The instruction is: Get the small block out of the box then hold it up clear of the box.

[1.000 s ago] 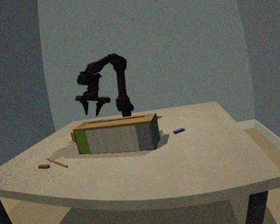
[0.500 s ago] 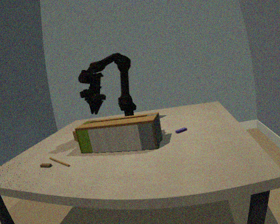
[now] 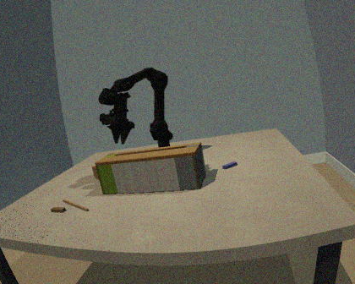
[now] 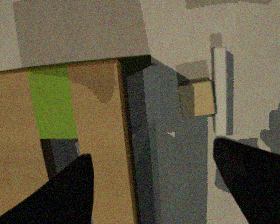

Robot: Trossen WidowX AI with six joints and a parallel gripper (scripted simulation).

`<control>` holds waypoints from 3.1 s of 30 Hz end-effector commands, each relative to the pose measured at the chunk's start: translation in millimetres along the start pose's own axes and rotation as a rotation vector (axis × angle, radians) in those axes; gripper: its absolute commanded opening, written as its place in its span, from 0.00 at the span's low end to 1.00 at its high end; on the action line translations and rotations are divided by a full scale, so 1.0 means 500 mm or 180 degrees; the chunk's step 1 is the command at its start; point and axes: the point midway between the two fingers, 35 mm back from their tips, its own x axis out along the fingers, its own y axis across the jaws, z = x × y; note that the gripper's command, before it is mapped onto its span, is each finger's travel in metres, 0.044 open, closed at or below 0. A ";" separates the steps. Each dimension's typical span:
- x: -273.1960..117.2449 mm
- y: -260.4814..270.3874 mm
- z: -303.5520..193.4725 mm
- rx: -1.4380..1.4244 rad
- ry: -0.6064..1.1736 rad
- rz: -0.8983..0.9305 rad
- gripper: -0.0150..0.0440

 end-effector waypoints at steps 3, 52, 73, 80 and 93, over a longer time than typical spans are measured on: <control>-0.005 -0.027 0.000 0.3242 0.0354 0.0146 0.74; 0.172 -0.088 -0.014 0.4991 0.0561 0.0105 0.74; 0.239 -0.102 -0.017 0.4991 0.0561 0.0104 0.74; 0.260 -0.110 -0.020 0.4992 0.0562 0.0104 0.74; 0.286 -0.121 -0.024 0.4992 0.0562 0.0103 0.65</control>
